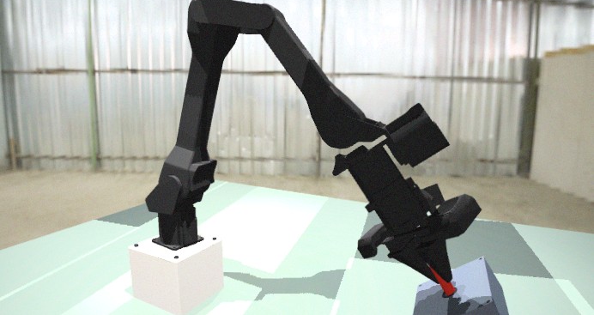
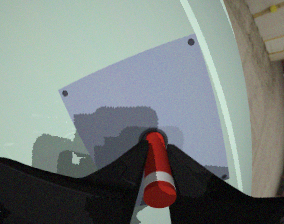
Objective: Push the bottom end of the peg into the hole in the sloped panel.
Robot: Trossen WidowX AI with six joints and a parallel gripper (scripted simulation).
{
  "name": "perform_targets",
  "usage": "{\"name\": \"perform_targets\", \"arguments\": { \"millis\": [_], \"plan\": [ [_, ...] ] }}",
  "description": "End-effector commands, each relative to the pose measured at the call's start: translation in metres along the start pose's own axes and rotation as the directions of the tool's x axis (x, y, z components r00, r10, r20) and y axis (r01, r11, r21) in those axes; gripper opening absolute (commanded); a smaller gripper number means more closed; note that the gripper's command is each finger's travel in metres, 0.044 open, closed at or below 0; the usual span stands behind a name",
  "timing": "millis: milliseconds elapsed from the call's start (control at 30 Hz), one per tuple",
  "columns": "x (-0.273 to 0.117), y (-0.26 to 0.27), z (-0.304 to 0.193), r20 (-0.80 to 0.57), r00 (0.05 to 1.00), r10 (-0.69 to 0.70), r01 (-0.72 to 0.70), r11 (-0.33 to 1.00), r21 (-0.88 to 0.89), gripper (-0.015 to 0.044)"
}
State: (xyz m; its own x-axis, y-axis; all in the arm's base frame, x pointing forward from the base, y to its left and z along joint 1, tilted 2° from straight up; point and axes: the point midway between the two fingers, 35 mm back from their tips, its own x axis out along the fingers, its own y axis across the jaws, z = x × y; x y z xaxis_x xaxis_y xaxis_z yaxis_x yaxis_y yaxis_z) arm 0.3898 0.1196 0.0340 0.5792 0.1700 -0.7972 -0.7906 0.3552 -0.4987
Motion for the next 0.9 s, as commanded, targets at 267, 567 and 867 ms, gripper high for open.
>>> {"name": "perform_targets", "arguments": {
  "millis": [267, 567, 867],
  "plan": [
    [-0.0002, 0.0, 0.0, 0.0, 1.0, 0.0, 0.0, 1.0, 0.0, 0.0105],
    [-0.0004, -0.0001, 0.0, 0.0, 1.0, 0.0, 0.0, 1.0, 0.0, 0.0341],
    [-0.0097, -0.0011, 0.0009, -0.001, 1.0, 0.001, -0.001, 1.0, 0.0, 0.044]
  ]
}}
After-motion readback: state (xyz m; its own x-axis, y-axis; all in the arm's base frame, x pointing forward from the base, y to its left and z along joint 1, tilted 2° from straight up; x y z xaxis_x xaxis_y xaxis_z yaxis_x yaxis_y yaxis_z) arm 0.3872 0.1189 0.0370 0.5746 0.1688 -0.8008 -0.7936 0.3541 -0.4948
